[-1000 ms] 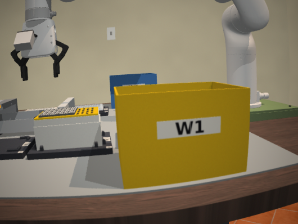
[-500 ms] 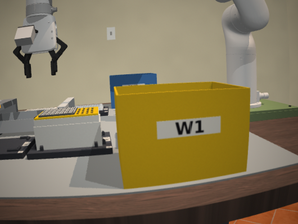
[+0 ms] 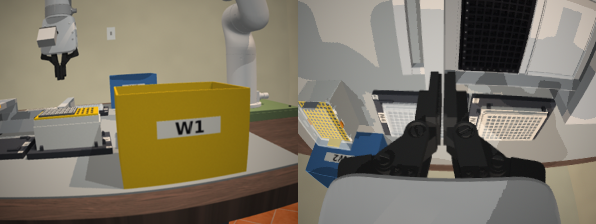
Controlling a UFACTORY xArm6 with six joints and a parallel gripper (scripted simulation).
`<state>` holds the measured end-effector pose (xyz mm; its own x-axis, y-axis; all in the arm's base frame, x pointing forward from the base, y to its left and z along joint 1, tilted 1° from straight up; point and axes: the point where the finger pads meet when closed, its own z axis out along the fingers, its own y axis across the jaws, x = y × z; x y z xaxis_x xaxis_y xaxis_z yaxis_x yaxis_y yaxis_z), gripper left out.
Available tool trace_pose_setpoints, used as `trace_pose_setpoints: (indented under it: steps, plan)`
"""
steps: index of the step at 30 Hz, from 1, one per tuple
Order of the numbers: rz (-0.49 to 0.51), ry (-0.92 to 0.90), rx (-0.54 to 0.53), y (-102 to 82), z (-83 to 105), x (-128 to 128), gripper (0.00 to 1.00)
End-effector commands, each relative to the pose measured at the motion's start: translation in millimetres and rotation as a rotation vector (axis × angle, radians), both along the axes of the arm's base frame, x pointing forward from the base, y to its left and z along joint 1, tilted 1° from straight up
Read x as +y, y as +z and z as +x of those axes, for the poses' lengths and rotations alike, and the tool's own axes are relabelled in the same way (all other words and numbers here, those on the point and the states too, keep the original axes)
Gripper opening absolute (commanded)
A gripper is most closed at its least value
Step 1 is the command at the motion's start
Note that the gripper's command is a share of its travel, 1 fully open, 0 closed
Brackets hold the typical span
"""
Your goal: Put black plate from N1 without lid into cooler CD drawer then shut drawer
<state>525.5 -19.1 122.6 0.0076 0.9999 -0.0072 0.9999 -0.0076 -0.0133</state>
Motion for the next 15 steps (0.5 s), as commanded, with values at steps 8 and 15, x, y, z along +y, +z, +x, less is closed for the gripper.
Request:
trace_pose_setpoints:
  steps: [8, 15]
  plan:
    - [0.0, 0.0, -0.011, -4.6, -48.1, 0, 0.0]
    - [0.0, 0.0, -0.011, -9.9, -82.7, 0, 0.0]
